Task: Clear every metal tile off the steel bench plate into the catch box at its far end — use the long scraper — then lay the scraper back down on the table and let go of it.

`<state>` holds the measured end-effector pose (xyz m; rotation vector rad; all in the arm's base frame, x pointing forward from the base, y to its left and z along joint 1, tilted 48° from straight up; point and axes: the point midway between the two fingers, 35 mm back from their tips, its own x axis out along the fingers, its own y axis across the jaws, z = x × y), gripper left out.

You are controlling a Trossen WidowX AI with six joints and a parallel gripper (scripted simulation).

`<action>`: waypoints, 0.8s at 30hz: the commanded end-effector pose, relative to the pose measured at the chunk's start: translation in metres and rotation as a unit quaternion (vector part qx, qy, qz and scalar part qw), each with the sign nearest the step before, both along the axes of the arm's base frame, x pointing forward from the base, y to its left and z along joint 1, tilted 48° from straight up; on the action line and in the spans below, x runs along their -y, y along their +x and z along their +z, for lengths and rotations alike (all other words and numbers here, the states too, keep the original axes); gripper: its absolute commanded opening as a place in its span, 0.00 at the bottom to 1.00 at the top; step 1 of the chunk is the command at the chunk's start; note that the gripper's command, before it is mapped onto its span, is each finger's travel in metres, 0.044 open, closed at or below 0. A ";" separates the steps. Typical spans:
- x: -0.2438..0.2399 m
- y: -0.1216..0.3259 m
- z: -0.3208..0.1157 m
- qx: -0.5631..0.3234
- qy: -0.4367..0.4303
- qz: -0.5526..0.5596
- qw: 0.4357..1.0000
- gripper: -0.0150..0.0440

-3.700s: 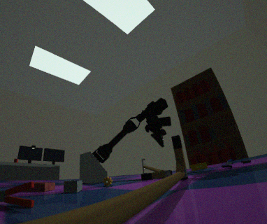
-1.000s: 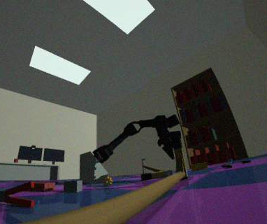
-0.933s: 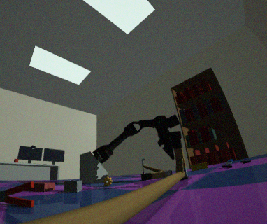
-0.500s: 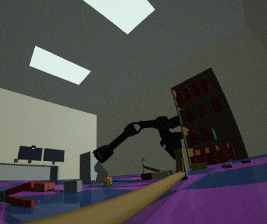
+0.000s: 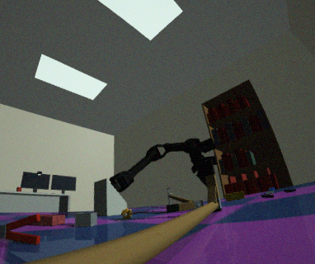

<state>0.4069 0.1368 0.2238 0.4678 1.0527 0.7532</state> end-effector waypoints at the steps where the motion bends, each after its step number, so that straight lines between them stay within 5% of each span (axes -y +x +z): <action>1: -0.004 0.000 0.006 0.001 -0.001 -0.002 1.000 0.25; 24: -0.020 -0.005 0.028 0.001 0.004 -0.001 1.000 0.25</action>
